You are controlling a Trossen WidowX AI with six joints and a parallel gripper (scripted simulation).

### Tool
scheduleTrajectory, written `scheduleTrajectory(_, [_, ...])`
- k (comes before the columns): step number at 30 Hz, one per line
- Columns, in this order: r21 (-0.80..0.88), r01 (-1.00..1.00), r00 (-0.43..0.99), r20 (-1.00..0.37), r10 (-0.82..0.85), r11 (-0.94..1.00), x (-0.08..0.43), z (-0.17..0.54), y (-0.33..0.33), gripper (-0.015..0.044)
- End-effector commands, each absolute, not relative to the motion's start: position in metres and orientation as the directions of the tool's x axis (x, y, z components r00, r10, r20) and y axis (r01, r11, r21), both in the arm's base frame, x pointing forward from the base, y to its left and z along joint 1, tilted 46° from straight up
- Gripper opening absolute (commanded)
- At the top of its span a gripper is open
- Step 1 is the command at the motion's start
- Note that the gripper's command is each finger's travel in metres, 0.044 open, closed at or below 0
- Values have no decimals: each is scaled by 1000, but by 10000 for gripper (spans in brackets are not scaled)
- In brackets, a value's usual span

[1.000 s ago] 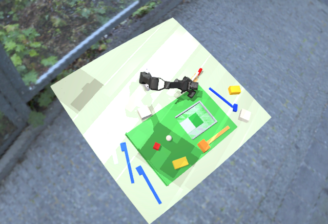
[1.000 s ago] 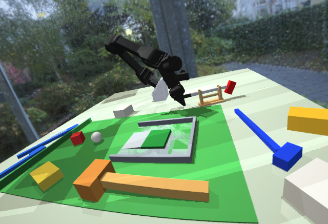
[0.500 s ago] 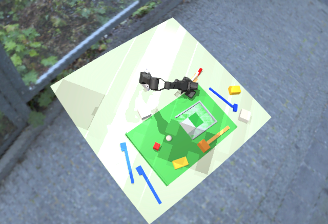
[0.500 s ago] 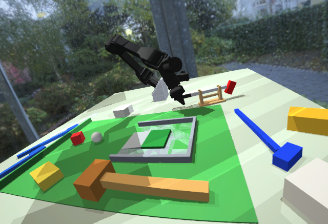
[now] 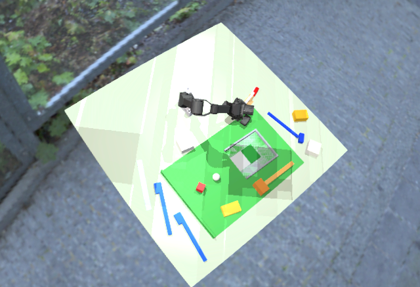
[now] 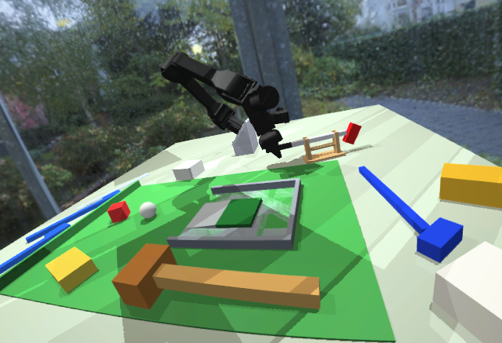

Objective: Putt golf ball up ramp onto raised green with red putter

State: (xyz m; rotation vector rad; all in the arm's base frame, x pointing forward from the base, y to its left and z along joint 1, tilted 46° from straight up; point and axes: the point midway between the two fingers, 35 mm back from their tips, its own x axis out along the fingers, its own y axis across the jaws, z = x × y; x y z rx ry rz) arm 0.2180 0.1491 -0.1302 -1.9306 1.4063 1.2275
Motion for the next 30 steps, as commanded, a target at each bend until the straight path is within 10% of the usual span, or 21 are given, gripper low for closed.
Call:
scheduleTrajectory(1, [132, -915, 85, -861, -501, -381, 217, -119, 165, 0])
scheduleTrajectory(16, [128, -914, 92, -859, -503, -385, 203, -68, 213, 0])
scheduleTrajectory(30, [-169, -986, 145, -843, -518, -1, 253, 12, 167, 0])
